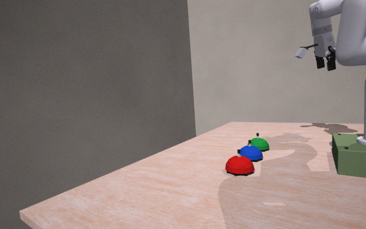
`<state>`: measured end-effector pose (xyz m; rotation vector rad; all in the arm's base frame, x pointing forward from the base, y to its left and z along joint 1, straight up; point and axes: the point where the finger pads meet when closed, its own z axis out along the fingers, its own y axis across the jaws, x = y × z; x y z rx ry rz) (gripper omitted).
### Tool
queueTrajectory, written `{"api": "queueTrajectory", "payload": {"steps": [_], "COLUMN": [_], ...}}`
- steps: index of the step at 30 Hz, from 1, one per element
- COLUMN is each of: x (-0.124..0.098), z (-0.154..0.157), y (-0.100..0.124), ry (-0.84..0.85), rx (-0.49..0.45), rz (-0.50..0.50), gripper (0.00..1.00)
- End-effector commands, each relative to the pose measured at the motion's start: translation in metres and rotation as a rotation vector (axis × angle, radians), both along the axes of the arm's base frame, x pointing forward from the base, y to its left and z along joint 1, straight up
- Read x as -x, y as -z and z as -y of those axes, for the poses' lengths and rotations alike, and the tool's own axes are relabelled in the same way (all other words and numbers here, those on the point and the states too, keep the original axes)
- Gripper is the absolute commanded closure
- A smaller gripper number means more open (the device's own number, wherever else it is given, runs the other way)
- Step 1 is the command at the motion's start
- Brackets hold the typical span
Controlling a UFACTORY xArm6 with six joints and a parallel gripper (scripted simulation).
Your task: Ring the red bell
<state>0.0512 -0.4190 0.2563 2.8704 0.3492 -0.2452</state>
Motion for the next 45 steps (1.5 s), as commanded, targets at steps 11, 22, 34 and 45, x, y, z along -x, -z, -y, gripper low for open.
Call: {"api": "queueTrajectory", "payload": {"steps": [11,22,34,45], "x": [0.000,-0.015,-0.146,-0.268], "z": [0.001,-0.001,-0.047,-0.143], "y": [-0.002,0.002,0.035,0.072], "ry": [0.000,-0.025,-0.294,-0.518], "rx": [0.004,0.000,-0.059,-0.122], "rz": [0.001,0.006,0.052,0.069], "gripper": [0.00,0.00,0.00,0.00]}}
